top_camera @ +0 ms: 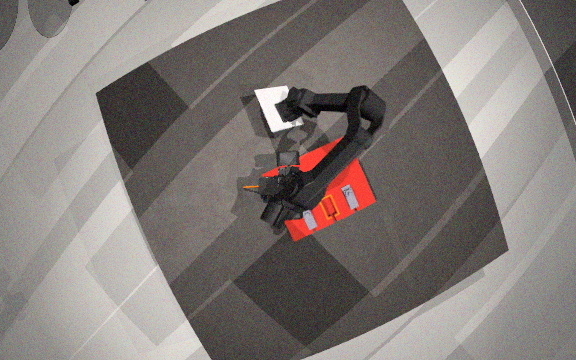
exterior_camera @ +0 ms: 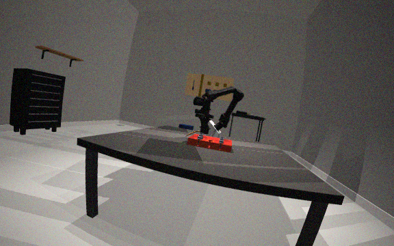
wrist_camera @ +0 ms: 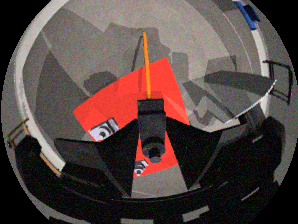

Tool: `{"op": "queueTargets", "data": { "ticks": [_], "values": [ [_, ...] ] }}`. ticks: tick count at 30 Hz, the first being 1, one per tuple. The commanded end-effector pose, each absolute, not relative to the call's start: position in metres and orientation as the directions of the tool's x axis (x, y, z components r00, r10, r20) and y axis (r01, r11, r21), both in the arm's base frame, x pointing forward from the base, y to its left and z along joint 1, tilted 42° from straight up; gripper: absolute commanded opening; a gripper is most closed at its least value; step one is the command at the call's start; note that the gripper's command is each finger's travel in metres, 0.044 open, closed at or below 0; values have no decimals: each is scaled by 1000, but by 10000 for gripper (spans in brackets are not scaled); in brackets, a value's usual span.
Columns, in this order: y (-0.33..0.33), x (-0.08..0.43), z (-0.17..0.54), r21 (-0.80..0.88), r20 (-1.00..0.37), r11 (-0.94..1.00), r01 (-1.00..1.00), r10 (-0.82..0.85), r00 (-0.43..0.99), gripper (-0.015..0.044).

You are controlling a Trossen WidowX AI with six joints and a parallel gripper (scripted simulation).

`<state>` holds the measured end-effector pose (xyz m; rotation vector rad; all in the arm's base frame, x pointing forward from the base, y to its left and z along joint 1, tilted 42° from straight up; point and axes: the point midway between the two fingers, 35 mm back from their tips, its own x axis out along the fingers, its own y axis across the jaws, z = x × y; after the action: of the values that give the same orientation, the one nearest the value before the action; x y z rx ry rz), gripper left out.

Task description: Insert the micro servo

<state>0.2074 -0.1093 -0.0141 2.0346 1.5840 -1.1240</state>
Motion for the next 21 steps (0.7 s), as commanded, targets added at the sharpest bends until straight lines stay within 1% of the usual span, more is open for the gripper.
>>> {"op": "queueTargets", "data": {
  "ticks": [1, 8, 13, 21],
  "values": [
    [-111, 209, -12, -197, -749, -329, 923, 659, 75, 0],
    [-118, 229, -15, -196, -749, -329, 924, 658, 76, 0],
    [-118, 233, -15, -195, -749, -329, 924, 658, 76, 0],
    [-95, 233, 4, -197, -748, -329, 924, 660, 76, 0]
  ]
}}
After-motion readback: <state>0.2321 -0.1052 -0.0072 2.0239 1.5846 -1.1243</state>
